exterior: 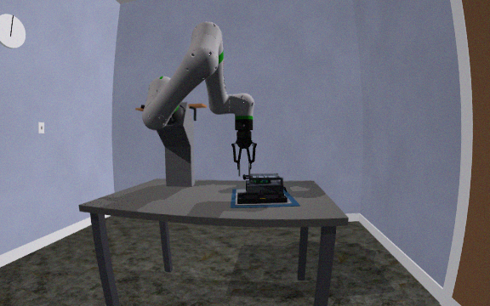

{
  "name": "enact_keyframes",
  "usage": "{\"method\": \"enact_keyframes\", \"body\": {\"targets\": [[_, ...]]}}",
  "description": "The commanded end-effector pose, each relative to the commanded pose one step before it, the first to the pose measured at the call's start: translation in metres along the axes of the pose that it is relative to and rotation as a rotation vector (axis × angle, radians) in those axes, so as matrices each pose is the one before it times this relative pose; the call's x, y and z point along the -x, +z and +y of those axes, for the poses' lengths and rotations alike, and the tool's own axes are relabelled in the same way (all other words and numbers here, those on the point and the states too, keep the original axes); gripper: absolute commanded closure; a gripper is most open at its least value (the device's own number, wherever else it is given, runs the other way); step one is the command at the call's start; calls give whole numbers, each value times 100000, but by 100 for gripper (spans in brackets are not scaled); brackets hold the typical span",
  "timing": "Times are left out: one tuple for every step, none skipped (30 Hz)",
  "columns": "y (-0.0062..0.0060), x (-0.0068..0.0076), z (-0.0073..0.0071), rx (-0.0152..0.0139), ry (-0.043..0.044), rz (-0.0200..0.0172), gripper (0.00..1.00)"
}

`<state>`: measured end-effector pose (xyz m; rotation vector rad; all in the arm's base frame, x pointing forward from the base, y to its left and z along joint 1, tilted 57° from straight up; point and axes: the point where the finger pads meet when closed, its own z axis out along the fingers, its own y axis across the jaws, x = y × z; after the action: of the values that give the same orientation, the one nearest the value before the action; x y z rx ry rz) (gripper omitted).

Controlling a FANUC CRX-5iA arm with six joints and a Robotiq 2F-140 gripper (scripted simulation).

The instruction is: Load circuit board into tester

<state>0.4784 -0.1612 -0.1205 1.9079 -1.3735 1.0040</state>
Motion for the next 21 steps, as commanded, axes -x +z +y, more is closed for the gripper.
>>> {"method": "enact_keyframes", "body": {"targets": [[-1153,7,-34,31,-11,-16,70],[0,0,0,0,0,0,70],[0,0,0,0,0,0,70],[-287,0,1,0,0,-1,70],[-294,-1,-1,0,0,2,70],[-299,1,1,0,0,-2,70],[-303,-1,-1,0,0,2,70],[-306,0,0,0,0,0,70],[-308,1,1,0,0,-1,70],[-308,-1,-1,0,0,2,70],[-307,1,1,0,0,-2,70],[-305,0,0,0,0,1,70],[-302,0,0,0,0,0,70],[-297,1,1,0,0,-2,70],[-291,-1,-1,0,1,2,70],[-284,1,1,0,-1,-2,70],[-276,-1,-1,0,1,2,70],[-266,0,0,0,0,-1,70],[0,0,0,0,0,0,70],[0,0,0,0,0,0,70],[-256,0,0,0,0,1,70]]}}
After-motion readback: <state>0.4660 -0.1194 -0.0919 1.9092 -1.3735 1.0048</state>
